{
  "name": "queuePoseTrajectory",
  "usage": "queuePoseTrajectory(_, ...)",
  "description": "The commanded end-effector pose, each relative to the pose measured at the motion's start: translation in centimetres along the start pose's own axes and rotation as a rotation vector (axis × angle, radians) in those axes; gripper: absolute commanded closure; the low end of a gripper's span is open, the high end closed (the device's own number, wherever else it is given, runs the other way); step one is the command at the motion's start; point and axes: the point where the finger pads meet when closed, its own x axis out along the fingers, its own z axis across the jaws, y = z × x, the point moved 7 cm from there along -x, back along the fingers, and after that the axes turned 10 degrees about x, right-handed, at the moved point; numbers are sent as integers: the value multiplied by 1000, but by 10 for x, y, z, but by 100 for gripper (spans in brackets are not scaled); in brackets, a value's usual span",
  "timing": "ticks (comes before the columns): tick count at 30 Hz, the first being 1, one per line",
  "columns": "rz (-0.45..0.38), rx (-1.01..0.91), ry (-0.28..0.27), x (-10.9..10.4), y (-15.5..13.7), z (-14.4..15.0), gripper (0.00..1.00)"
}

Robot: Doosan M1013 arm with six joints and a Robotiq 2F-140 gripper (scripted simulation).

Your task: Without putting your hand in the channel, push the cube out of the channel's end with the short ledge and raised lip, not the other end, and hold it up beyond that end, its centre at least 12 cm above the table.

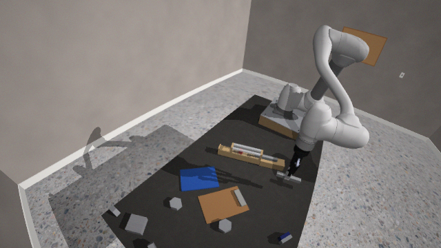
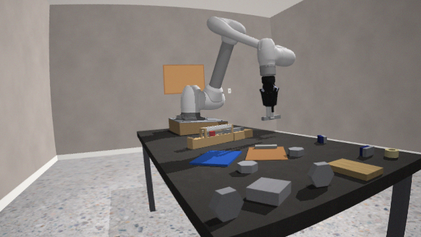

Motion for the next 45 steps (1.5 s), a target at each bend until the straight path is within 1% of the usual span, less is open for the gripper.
queuePoseTrajectory(1, 4, 5, -3, -2, 3, 0, 100)
queuePoseTrajectory(12, 4, 3, -3, -3, 3, 2, 100)
queuePoseTrajectory(13, 4, -5, -3, -3, 4, 13, 100)
queuePoseTrajectory(14, 4, -22, -3, -4, 6, 35, 100)
queuePoseTrajectory(16, 4, -72, -3, -4, 13, 95, 100)
queuePoseTrajectory(20, 4, -123, -3, 0, 25, 172, 100)
queuePoseTrajectory(22, 4, -123, -3, 2, 25, 174, 100)
queuePoseTrajectory(24, 4, -123, -3, 12, 24, 174, 100)
queuePoseTrajectory(26, 4, -123, -3, 12, 24, 174, 100)
queuePoseTrajectory(30, 4, -123, -3, 34, 24, 174, 100)
queuePoseTrajectory(36, 4, -123, -3, 38, 23, 174, 100)
queuePoseTrajectory(45, 4, -123, -3, 53, 23, 174, 100)
